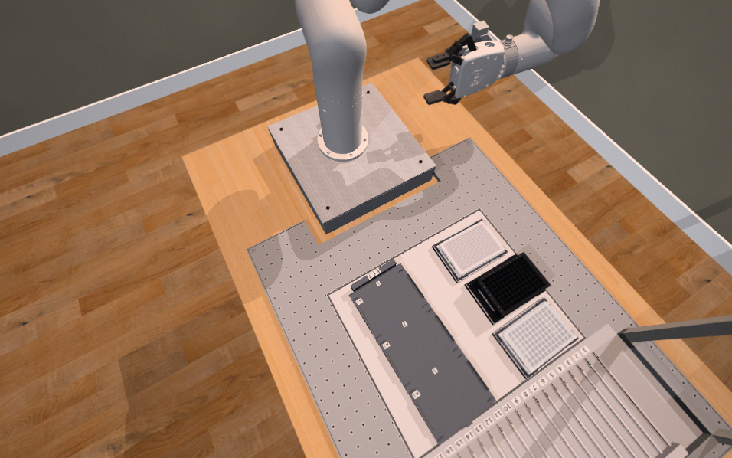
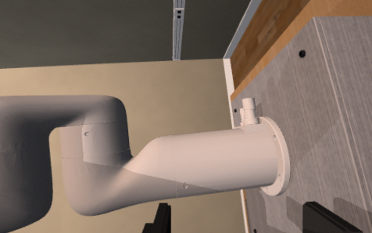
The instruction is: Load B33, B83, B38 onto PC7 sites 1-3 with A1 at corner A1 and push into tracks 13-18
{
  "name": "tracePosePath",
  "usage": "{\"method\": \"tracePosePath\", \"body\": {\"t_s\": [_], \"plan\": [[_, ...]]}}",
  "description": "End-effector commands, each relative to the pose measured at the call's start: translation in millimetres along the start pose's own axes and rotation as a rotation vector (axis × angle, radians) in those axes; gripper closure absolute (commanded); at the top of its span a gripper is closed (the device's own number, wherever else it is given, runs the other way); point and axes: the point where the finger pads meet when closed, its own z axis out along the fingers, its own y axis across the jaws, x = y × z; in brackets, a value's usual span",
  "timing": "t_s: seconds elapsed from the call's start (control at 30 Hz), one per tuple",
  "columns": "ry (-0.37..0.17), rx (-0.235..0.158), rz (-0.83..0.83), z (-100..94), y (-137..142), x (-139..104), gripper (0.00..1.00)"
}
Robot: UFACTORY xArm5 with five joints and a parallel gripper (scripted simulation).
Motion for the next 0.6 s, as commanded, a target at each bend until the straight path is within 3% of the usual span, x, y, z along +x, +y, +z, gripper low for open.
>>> {"method": "tracePosePath", "body": {"t_s": [0.0,0.53,0.57], "plan": [[0.0,-0.002,0.0,-0.7,-0.4,0.0,0.0],[0.0,-0.002,0.0,-0.7,-0.4,0.0,0.0],[0.022,-0.027,0.004,-3.3,2.8,-2.8,0.0]]}}
